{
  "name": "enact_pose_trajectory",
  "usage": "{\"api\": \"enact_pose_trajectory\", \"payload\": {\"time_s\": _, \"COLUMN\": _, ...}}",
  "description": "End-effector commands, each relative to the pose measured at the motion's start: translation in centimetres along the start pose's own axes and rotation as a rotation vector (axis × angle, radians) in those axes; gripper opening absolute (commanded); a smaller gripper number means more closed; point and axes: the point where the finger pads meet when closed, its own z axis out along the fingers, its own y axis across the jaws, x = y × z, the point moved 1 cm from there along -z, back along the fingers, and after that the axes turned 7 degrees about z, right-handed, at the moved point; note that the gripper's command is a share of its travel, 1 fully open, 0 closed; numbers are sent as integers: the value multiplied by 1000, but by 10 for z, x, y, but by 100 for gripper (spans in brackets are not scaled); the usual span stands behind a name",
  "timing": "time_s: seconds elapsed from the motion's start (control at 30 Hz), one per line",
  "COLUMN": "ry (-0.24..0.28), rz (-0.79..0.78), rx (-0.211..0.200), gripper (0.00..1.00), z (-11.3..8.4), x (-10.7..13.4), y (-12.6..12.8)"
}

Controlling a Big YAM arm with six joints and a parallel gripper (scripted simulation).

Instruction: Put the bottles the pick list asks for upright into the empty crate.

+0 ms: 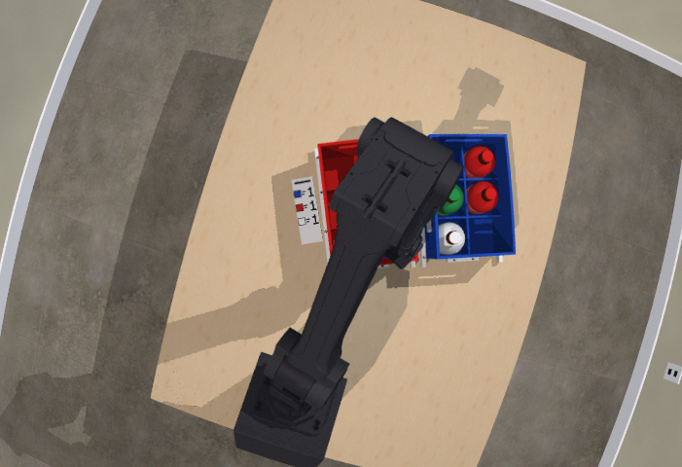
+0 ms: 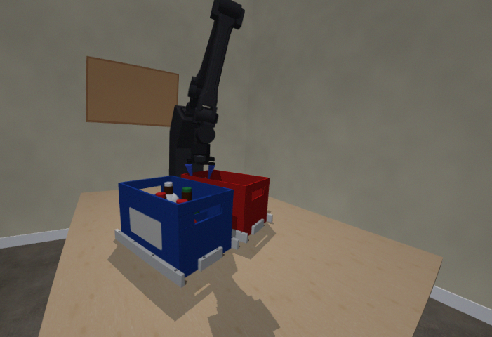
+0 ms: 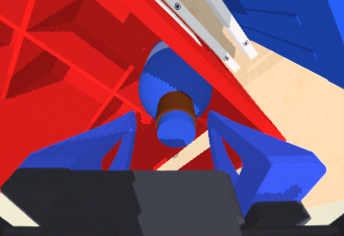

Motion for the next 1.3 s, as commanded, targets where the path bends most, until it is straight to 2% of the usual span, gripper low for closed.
{"api": "enact_pose_trajectory", "payload": {"time_s": 0.0, "ry": 20, "rz": 16, "rx": 14, "gripper": 61, "z": 1, "x": 13, "y": -8}}
{"api": "enact_pose_trajectory", "payload": {"time_s": 1.2, "ry": 22, "rz": 17, "rx": 16, "gripper": 61, "z": 3, "x": 18, "y": -13}}
{"api": "enact_pose_trajectory", "payload": {"time_s": 1.23, "ry": 5, "rz": 14, "rx": 11, "gripper": 61, "z": -8, "x": 9, "y": -9}}
{"api": "enact_pose_trajectory", "payload": {"time_s": 1.27, "ry": 5, "rz": 9, "rx": 11, "gripper": 61, "z": -11, "x": 9, "y": -9}}
